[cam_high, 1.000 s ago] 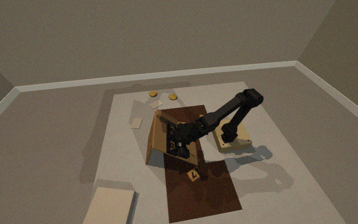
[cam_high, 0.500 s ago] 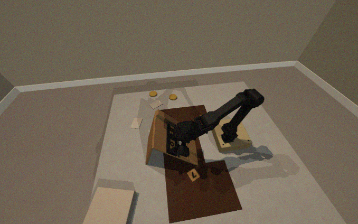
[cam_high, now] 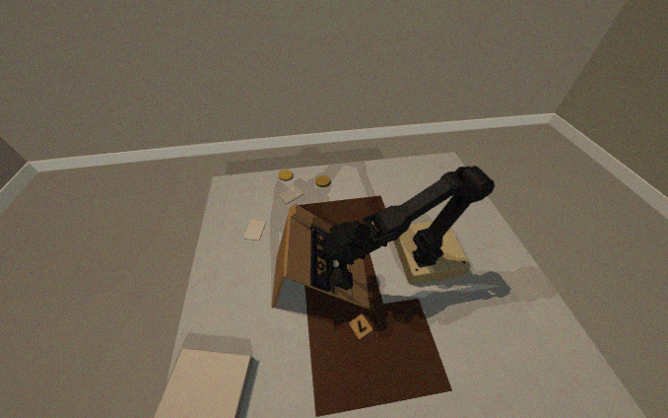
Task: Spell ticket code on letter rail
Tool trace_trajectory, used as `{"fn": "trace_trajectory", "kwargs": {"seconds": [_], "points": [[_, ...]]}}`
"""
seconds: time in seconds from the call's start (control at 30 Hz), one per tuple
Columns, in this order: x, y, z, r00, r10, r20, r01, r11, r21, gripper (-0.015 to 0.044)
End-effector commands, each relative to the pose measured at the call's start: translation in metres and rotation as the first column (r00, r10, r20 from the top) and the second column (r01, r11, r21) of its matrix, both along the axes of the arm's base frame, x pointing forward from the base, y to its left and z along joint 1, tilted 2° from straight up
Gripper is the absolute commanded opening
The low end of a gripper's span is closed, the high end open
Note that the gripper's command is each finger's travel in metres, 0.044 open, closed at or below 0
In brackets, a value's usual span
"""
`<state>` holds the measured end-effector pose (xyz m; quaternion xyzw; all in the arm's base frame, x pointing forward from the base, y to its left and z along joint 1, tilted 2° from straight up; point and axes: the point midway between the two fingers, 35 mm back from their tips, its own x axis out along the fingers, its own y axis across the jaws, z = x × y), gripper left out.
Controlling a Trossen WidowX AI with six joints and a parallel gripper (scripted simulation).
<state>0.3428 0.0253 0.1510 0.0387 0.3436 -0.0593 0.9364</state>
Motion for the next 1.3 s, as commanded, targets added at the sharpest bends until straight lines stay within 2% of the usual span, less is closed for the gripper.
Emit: {"fn": "trace_trajectory", "kwargs": {"seconds": [0.0, 1.27], "points": [[-0.001, -0.002, -0.001, 1.0, 0.007, -0.001, -0.007, 1.0, 0.001, 0.0], [-0.003, -0.023, -0.001, 1.0, 0.007, -0.002, -0.007, 1.0, -0.001, 0.0]]}}
